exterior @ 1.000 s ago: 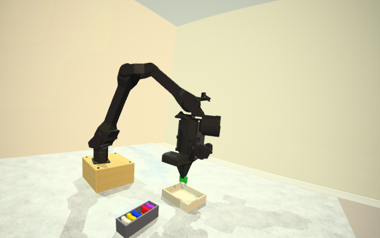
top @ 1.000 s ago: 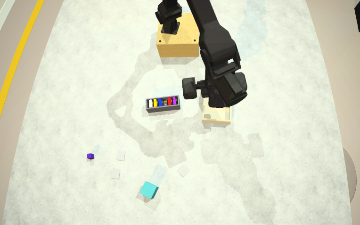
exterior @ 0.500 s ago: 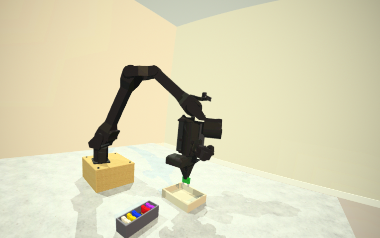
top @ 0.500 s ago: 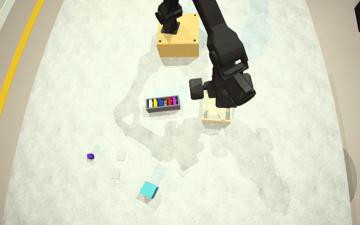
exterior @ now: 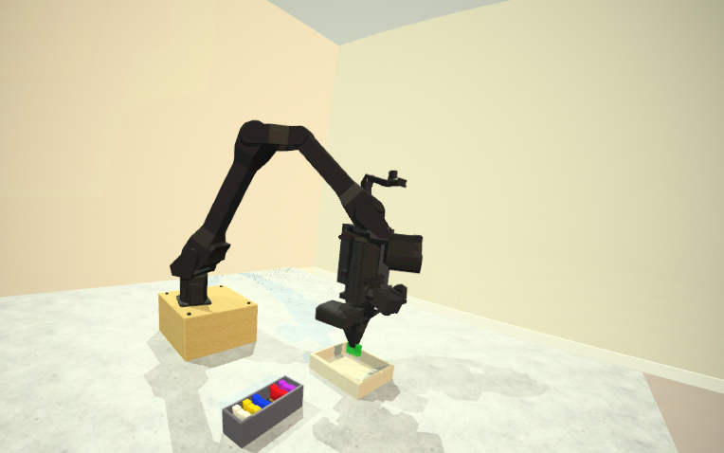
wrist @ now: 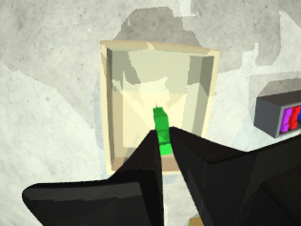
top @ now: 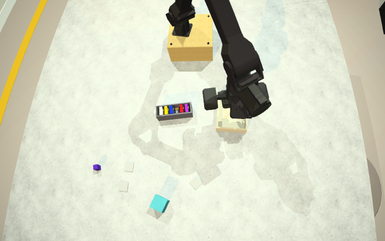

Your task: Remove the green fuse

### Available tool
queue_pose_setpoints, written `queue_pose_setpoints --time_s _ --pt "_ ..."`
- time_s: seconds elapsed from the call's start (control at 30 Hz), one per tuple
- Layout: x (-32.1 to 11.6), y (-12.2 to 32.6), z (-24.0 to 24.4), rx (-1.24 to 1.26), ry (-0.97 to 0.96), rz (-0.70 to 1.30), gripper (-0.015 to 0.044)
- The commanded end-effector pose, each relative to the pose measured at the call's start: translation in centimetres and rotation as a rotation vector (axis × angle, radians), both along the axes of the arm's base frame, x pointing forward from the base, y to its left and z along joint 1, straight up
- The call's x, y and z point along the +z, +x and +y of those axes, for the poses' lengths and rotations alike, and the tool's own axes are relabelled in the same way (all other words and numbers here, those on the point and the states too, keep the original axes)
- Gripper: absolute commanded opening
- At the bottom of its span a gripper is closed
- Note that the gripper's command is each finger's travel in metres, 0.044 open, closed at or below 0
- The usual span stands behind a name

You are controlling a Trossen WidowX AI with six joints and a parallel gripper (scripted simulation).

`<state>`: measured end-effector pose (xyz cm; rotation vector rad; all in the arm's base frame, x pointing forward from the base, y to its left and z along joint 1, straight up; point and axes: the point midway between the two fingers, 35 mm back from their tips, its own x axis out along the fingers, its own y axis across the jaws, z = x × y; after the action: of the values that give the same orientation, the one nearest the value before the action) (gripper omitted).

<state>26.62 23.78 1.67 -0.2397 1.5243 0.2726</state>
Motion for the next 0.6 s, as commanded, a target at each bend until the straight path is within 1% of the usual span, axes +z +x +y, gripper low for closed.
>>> queue_pose_setpoints --time_s 0.0,0.03,0.43,0.47,0.57 --pt "-0.5 -0.1 0.0 -0.005 -0.001 0.004 0.0000" --pt "-0.5 -0.1 0.0 -0.005 -0.001 0.004 0.0000" --pt "-0.2 0.0 0.0 0.000 -0.001 0.001 0.0315" --pt "0.1 0.0 0.0 0.000 -0.001 0.002 0.0330" --pt "3.2 -0.2 -0.1 -0.005 -0.001 0.004 0.0330"
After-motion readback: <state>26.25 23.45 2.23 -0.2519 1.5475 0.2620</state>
